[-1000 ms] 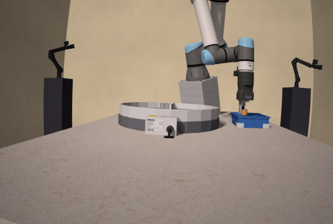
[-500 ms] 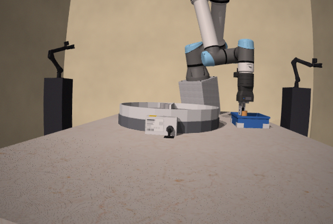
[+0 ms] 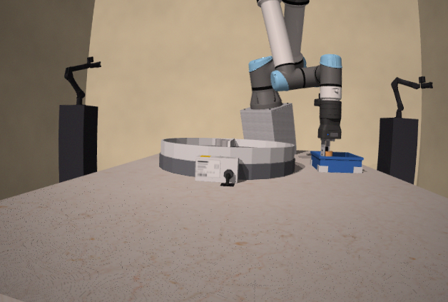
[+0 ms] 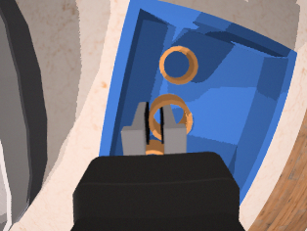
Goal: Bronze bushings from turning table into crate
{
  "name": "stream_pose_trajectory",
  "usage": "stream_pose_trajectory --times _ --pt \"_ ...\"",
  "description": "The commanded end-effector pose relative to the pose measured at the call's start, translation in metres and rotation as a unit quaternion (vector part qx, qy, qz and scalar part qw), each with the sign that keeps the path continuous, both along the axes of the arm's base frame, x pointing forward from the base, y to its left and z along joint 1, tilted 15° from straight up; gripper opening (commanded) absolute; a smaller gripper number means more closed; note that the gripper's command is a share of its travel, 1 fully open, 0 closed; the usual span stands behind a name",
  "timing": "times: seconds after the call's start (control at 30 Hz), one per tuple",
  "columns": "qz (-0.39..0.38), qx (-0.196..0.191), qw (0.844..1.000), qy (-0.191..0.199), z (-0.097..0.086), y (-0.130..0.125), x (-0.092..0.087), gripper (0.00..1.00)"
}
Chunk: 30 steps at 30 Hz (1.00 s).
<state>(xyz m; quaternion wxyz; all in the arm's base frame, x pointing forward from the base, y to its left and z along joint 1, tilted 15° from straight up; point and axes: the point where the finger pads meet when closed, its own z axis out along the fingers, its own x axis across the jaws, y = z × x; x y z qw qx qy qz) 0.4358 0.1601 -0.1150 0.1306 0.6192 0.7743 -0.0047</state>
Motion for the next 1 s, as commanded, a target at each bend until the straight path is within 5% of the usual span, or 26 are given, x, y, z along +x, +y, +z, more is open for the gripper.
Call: stream_pose_trajectory --times 0.0,0.97 --pt "0.000 0.000 1.000 0.000 -0.0066 -0.0010 0.0017 0.00" --pt "0.000 0.000 1.000 -0.001 -0.0149 -0.0025 0.0034 0.00"
